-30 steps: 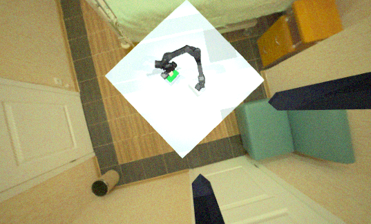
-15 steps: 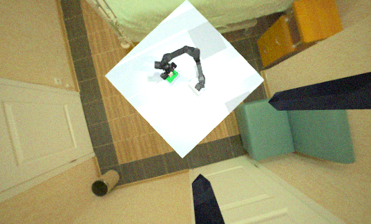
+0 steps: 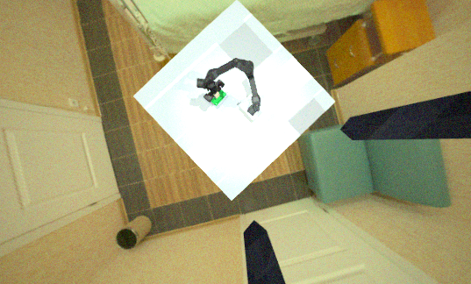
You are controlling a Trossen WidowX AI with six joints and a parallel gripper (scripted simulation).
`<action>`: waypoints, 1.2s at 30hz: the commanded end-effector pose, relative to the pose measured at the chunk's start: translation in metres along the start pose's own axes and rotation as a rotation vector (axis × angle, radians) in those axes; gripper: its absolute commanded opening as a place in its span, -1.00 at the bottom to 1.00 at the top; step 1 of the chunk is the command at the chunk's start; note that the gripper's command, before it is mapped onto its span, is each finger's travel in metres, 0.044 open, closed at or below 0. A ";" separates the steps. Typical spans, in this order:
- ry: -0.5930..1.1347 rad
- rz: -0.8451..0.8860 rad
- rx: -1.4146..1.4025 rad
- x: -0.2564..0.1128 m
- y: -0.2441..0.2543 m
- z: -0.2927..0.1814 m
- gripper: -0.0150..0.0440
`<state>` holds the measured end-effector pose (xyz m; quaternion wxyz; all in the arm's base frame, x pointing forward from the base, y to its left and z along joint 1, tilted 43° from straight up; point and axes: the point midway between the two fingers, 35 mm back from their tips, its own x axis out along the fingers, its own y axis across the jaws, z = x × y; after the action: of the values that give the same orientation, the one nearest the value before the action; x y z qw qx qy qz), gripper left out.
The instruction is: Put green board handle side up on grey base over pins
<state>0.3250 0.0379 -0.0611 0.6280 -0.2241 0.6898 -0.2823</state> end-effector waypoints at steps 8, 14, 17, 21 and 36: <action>0.000 -0.001 0.000 0.006 0.000 0.000 -0.49; 0.000 0.000 0.001 0.005 0.000 0.000 -0.49; 0.000 0.000 0.001 0.006 0.000 0.000 -0.49; 0.000 0.000 0.002 0.009 0.000 0.001 -0.49; 0.000 -0.001 -0.003 0.015 -0.001 0.000 -0.49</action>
<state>0.3249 0.0282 -0.0710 0.6276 -0.2221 0.6907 -0.2826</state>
